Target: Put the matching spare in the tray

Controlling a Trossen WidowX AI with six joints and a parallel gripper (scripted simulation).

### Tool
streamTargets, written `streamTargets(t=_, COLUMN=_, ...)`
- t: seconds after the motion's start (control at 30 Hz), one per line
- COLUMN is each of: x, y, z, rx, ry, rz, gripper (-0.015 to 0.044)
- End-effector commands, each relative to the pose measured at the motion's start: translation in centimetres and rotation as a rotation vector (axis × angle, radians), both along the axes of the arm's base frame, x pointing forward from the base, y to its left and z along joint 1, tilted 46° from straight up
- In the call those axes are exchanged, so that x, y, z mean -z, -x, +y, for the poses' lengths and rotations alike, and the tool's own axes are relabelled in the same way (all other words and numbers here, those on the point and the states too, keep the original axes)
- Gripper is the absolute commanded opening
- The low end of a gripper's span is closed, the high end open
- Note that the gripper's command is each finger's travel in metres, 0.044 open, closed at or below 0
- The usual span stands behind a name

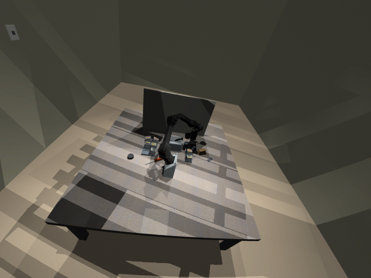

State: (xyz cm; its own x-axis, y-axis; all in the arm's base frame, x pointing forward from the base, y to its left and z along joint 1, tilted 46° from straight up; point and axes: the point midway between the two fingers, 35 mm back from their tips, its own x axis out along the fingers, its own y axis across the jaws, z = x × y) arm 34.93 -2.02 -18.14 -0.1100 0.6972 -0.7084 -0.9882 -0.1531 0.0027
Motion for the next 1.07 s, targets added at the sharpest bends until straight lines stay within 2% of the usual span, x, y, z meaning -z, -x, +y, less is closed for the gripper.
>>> streamTargets(t=0.0, x=-0.7, y=-0.3, z=-0.8, rx=0.0, ry=0.002, rz=-0.002, gripper=0.044)
streamTargets(t=0.17, x=-6.7, y=-1.1, z=-6.8, rx=0.005, ry=0.002, rz=0.003, gripper=0.044)
streamTargets(t=0.23, x=-7.6, y=-1.1, z=-7.6, rx=0.005, ry=0.001, rz=0.003, gripper=0.044)
streamTargets(t=1.03, x=-7.4, y=-1.4, z=-7.8, rx=0.028, ry=0.009, rz=-0.014, gripper=0.044)
